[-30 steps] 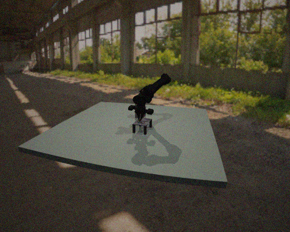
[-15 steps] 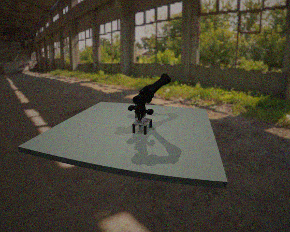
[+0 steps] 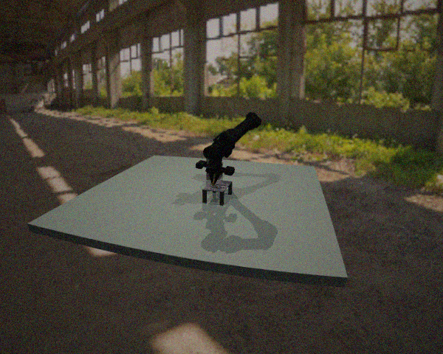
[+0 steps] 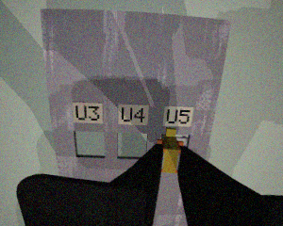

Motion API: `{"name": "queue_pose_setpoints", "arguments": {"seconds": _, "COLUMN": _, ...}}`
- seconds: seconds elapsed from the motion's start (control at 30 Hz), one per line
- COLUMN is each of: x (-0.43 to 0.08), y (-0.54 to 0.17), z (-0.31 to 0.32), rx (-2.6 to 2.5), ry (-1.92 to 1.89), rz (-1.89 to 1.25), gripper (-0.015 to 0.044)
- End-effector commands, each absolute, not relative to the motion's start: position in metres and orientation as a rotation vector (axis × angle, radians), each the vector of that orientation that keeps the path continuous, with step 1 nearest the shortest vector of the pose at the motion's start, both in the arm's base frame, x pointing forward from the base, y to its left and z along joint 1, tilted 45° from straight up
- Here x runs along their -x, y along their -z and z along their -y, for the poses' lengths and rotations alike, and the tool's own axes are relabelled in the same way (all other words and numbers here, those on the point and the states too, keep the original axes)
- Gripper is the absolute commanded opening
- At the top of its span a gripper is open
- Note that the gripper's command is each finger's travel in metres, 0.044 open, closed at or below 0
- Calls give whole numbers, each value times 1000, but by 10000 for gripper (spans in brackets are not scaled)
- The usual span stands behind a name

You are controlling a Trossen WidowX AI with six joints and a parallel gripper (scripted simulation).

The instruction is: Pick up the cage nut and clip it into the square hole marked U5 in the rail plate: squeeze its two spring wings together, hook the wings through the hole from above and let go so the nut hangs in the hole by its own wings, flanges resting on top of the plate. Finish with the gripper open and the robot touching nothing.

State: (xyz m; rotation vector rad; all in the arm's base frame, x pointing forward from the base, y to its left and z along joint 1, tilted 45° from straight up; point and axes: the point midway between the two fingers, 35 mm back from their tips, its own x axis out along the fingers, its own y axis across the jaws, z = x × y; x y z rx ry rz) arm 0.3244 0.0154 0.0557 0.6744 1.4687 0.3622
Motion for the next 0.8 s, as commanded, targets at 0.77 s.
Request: {"name": "queue_pose_setpoints", "arguments": {"seconds": 0.77, "x": -324, "y": -60, "z": -15, "rx": -672, "ry": -357, "rz": -1466, "gripper": 26}}
